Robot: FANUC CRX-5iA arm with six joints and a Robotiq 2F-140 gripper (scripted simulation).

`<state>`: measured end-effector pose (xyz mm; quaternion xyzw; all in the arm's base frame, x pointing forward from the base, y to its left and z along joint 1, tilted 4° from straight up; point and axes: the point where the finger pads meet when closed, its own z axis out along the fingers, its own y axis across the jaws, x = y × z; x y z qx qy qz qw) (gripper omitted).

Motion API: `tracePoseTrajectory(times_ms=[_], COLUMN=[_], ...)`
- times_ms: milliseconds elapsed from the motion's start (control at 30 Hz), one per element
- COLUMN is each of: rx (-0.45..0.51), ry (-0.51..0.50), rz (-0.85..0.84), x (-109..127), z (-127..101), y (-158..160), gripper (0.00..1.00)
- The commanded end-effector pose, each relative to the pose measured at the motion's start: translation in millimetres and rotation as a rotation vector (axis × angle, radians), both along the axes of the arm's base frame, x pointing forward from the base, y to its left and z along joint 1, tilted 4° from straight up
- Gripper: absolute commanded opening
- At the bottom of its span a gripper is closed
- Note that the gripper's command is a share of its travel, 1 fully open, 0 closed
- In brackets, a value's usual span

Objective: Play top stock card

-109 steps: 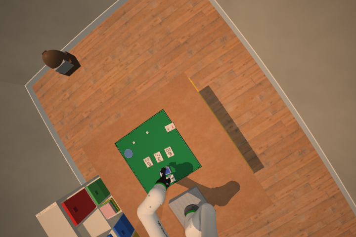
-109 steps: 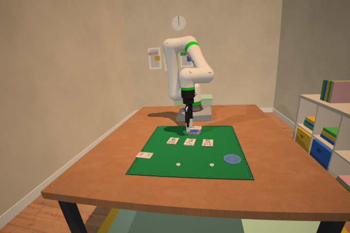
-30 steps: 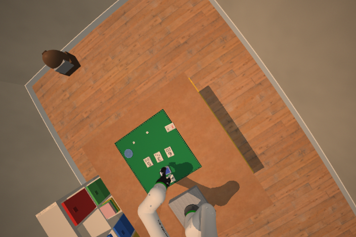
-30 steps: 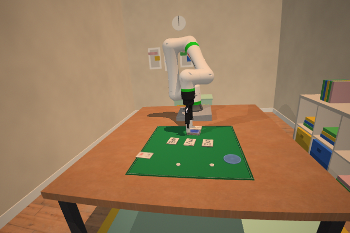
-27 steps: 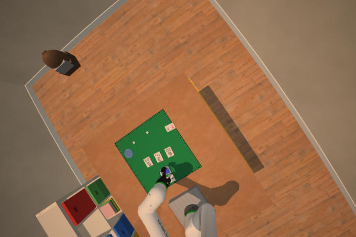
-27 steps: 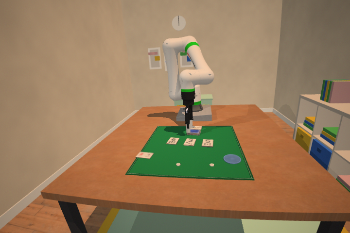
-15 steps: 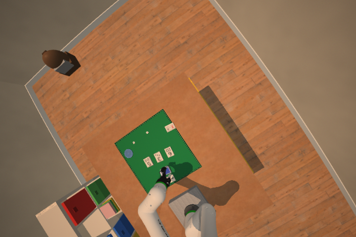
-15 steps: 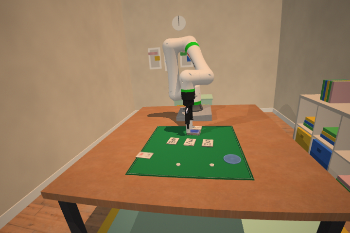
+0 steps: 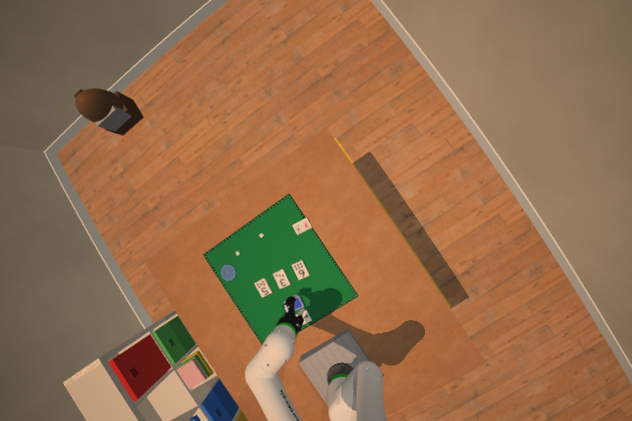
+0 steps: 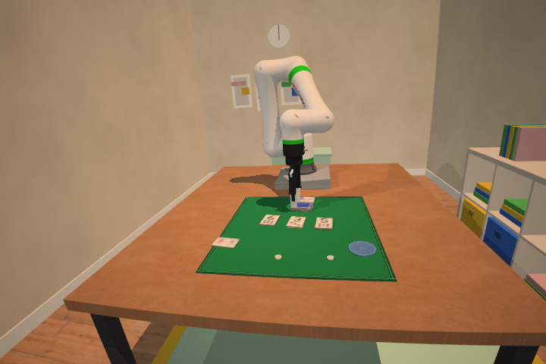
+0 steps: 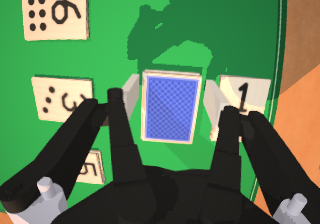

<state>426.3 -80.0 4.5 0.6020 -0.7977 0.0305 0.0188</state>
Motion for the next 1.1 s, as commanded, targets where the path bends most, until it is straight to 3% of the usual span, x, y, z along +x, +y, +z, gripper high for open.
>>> tracePoseTrajectory(times_ms=[0,567,600,1067], rx=[0.000,0.000,0.000,0.000], ry=[0.000,0.000,0.000,0.000], rz=[0.000,0.000,0.000,0.000], x=[0.1,0.1,0.1,0.1], z=[-0.5,-1.9,-1.9,-1.9], y=[0.0,-0.1,-0.1,-0.1], gripper=[0.50,0.50,0.43,0.43])
